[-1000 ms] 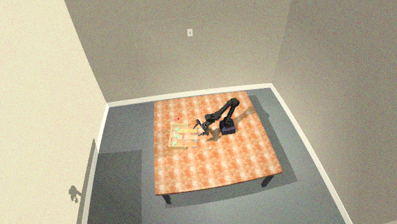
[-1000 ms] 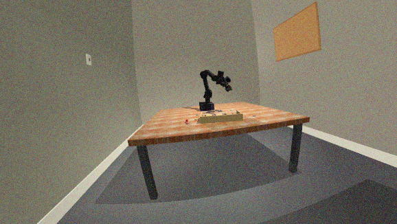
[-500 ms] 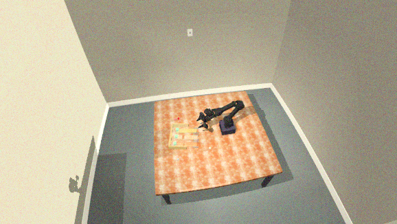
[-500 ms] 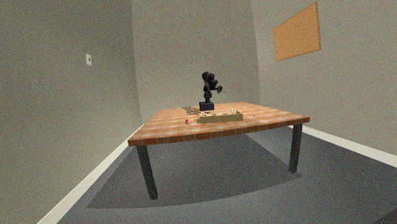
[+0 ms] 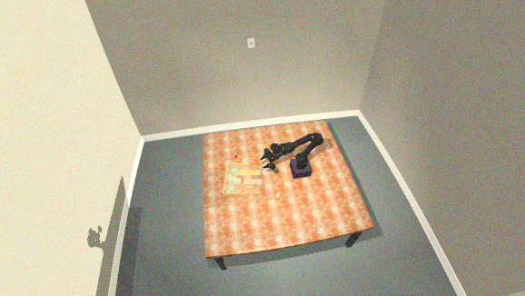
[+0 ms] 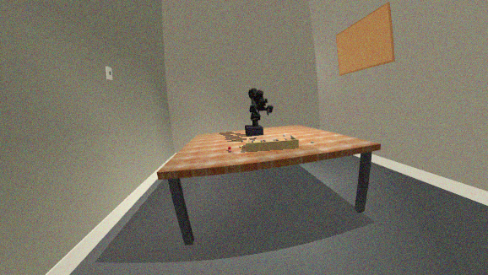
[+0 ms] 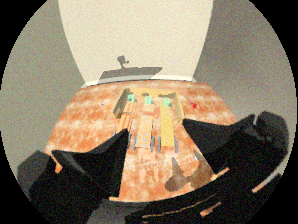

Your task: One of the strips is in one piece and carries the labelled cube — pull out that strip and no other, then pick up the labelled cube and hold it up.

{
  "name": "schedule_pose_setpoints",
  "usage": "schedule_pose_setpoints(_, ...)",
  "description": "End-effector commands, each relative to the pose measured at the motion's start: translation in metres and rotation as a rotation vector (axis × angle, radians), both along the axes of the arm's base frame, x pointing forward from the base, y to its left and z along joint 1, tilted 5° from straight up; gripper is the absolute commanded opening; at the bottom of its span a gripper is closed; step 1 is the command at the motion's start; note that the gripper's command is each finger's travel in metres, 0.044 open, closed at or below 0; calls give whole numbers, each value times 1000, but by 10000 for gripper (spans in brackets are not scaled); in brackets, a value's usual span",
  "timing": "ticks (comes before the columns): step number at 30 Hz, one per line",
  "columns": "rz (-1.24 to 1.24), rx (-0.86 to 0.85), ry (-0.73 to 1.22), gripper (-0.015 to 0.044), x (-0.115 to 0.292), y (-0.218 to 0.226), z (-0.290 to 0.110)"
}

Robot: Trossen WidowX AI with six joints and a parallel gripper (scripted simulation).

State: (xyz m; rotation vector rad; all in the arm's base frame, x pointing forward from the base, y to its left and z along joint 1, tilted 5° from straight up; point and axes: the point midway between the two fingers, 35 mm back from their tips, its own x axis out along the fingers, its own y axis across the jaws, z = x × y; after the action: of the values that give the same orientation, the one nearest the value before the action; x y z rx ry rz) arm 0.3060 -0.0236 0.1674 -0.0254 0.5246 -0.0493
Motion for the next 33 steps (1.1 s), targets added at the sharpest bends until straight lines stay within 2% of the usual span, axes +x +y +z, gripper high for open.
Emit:
schedule_pose_setpoints(1, -11, 16, 63, 321, 7, -4, -4)
schedule_pose_setpoints(13, -116, 135, 614, 6, 53, -47, -61)
schedule_pose_setpoints(21, -170, 223, 928, 0, 62, -72, -106)
schedule_pose_setpoints(33, -171, 224, 934, 0, 64, -73, -117)
